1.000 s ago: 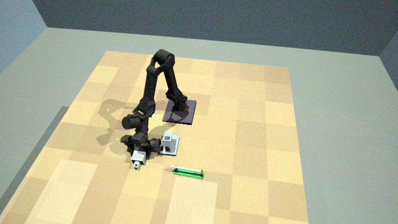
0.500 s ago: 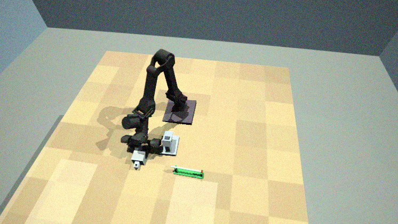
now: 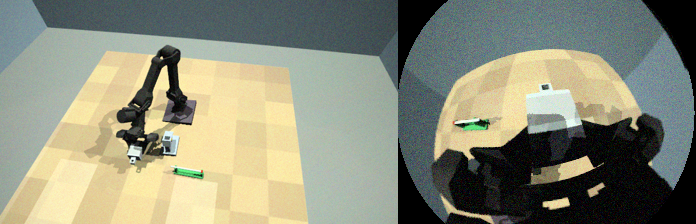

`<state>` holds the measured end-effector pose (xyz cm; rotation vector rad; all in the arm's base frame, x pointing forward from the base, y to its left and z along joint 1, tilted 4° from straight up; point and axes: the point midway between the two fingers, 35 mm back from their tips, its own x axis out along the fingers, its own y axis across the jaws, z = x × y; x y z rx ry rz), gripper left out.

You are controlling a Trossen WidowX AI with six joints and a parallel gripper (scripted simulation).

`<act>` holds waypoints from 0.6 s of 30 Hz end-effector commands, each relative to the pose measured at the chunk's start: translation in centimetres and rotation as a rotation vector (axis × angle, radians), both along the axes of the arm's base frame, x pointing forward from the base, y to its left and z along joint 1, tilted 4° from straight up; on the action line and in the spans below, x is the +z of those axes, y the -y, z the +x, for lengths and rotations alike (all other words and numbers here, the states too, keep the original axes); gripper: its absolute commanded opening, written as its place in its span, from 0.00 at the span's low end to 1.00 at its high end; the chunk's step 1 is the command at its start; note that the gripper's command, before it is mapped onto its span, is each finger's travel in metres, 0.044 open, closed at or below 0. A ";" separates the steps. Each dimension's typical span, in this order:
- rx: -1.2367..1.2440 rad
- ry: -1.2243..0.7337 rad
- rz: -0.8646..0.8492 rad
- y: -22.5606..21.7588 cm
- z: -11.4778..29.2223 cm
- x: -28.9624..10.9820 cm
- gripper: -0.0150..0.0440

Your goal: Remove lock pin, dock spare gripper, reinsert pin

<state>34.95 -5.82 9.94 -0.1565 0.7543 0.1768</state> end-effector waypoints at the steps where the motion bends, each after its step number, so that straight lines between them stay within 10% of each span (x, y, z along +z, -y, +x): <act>1: -0.001 0.017 -0.003 -0.1 0.1 2.4 0.25; 18: 0.001 0.010 -0.002 -0.6 -0.9 5.5 0.25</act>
